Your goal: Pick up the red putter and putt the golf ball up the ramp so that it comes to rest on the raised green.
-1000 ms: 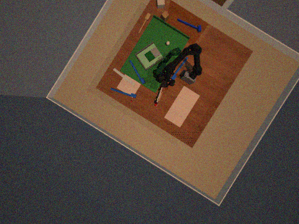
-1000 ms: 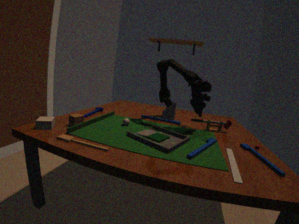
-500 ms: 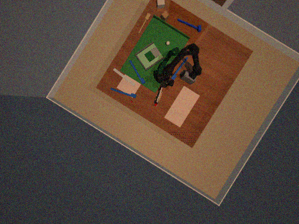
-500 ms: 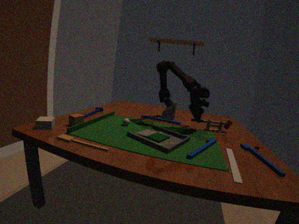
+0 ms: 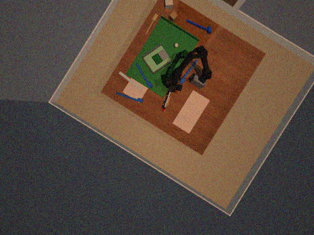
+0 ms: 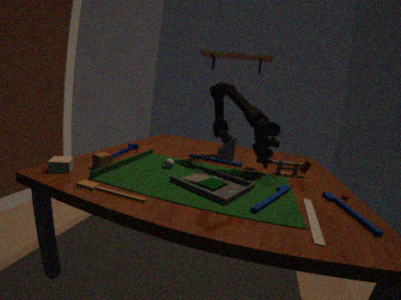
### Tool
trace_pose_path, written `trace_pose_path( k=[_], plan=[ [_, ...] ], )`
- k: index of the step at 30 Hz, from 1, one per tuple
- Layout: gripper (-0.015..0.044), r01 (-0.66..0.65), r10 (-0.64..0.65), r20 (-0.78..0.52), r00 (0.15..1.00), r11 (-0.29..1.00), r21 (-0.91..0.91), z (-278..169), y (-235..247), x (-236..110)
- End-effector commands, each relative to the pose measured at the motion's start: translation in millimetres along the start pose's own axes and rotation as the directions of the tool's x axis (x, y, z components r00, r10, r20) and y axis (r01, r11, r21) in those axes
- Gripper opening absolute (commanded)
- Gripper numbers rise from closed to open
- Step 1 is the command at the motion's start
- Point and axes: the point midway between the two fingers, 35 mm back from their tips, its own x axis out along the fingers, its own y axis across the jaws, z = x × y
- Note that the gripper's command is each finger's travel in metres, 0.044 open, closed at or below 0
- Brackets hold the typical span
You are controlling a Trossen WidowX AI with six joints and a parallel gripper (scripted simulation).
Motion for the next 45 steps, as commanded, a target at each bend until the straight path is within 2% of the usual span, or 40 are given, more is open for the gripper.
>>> trace_pose_path(
  k=[1, 4, 19, 28, 40, 45],
  plan=[
    [0.044, 0.002, -0.002, -0.004, 1.0, 1.0, -0.005, -2, 0, 6],
    [0.044, 0.002, -0.002, -0.004, 1.0, 1.0, -0.005, -3, 0, 9],
    [0.0046, 0.0, 0.0, -0.001, 1.0, 1.0, 0.0, -2, 0, 6],
    [0.0, 0.0, 0.0, 0.0, 1.0, 1.0, 0.0, 1, -1, -1],
    [0.0, -0.001, 0.001, 0.004, 1.0, 1.0, -0.002, 25, 0, -86],
    [0.0, 0.006, -0.006, -0.004, 1.0, 1.0, 0.014, 20, -2, -85]
  ],
)
